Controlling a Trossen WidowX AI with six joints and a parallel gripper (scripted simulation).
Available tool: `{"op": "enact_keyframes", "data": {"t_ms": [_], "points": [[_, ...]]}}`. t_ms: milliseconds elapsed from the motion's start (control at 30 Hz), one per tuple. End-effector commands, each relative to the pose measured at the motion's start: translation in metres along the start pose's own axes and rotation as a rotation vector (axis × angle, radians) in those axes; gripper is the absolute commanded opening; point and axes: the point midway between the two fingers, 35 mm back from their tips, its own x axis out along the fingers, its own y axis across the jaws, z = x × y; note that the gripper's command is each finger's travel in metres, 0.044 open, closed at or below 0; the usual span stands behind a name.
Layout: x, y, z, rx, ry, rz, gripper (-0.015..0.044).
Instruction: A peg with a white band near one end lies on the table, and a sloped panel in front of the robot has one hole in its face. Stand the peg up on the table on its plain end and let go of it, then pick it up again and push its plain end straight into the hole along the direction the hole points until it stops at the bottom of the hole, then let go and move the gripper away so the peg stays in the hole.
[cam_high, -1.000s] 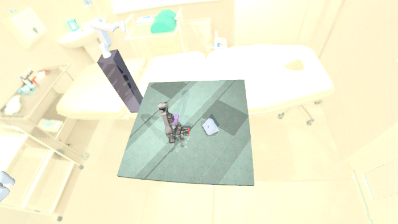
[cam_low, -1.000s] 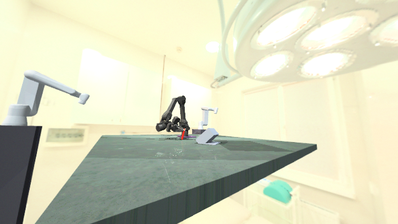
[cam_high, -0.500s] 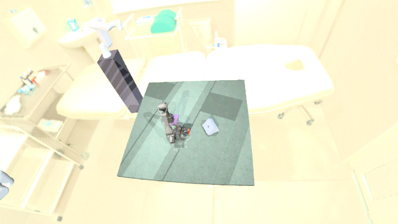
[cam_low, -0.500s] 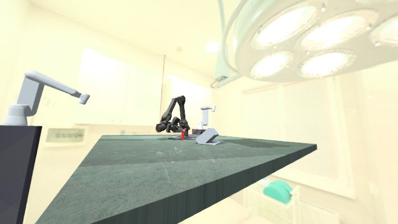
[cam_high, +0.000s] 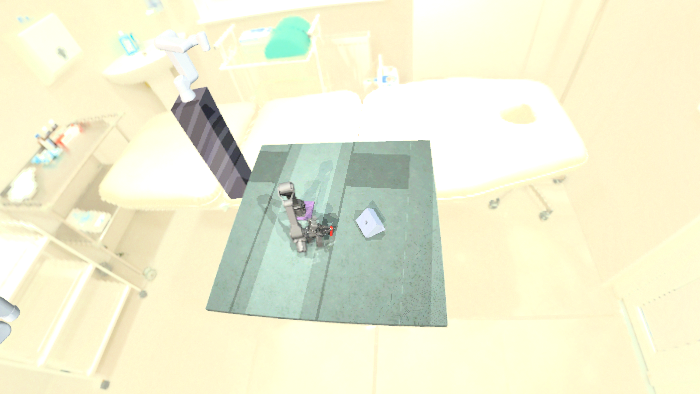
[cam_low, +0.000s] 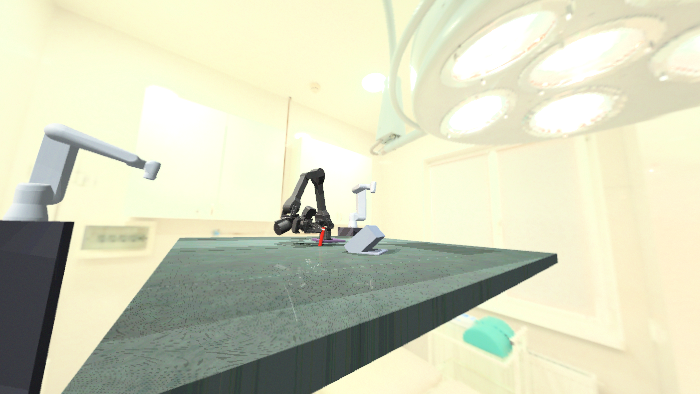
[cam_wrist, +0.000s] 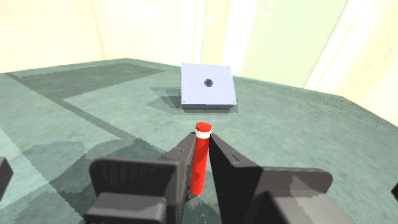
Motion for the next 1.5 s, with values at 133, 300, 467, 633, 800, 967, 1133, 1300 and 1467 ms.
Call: {"op": "enact_keyframes", "data": {"t_ms": [133,300,467,633,800,967,1133,1300,1467], "points": [[-0.0018,0.0002,-0.0020,0.000,-0.004,-0.001,0.0051],[-0.0027,0.0004,-0.0024,0.000,-0.011,-0.002,0.0051],[-0.0037,0.0006,-0.0029,0.000,-0.017,-0.004,0.0051],[-0.0046,0.0007,-0.0033,0.000,-0.023,-0.006,0.0051],[-0.0054,0.0009,-0.0037,0.001,-0.029,-0.008,0.0051],[-0.0063,0.0010,-0.0041,0.001,-0.035,-0.010,0.0051],[-0.0071,0.0011,-0.0046,0.002,-0.042,-0.012,0.0051],[-0.0079,0.0012,-0.0050,0.003,-0.047,-0.014,0.0051],[-0.0087,0.0012,-0.0054,0.005,-0.053,-0.017,0.0051]]}}
